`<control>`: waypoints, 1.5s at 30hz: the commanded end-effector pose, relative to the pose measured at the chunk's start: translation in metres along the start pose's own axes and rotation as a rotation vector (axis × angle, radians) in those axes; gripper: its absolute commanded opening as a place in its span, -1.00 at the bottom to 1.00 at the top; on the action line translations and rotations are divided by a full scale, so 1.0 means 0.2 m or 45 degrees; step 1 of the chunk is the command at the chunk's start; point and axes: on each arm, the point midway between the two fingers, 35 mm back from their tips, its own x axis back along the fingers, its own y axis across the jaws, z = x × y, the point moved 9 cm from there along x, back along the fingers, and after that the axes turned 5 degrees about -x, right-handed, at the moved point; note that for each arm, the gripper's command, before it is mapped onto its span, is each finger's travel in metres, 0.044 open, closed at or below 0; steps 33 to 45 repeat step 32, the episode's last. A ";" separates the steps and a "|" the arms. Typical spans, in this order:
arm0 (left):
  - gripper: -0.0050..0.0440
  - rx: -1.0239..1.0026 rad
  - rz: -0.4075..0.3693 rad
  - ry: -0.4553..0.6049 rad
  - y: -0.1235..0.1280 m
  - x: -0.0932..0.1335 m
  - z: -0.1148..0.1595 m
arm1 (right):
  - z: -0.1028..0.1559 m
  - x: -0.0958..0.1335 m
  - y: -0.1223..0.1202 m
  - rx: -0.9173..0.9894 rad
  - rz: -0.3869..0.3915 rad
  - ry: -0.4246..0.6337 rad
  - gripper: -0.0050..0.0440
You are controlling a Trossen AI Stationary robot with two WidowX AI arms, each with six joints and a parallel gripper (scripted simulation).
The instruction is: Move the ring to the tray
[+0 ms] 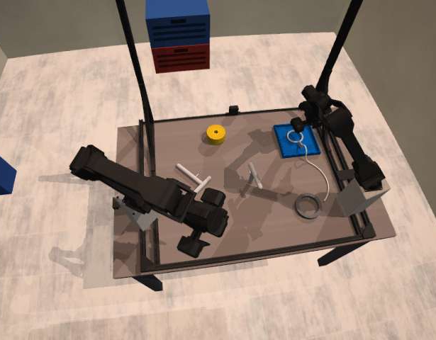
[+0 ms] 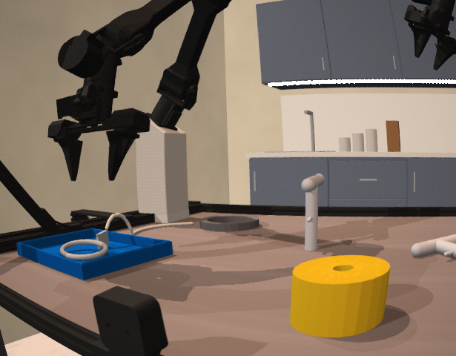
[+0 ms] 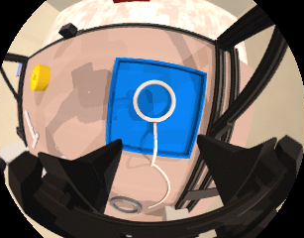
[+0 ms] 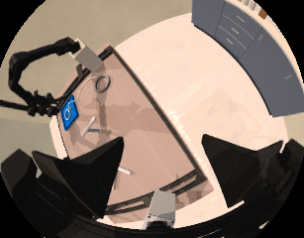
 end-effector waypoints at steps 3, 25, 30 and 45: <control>0.84 -0.019 0.002 0.064 0.01 0.13 0.03 | 0.00 0.00 0.00 0.005 -0.004 0.003 0.84; 0.84 -0.109 0.026 0.066 -0.89 0.16 -0.37 | 0.00 0.00 0.00 0.005 -0.004 0.003 0.84; 0.84 -0.081 0.016 0.055 -1.09 0.14 -0.42 | 0.00 0.00 0.00 0.005 -0.004 0.003 0.84; 0.84 -0.034 0.009 0.058 -1.12 0.07 -0.45 | 0.00 0.00 0.00 0.005 -0.004 0.003 0.84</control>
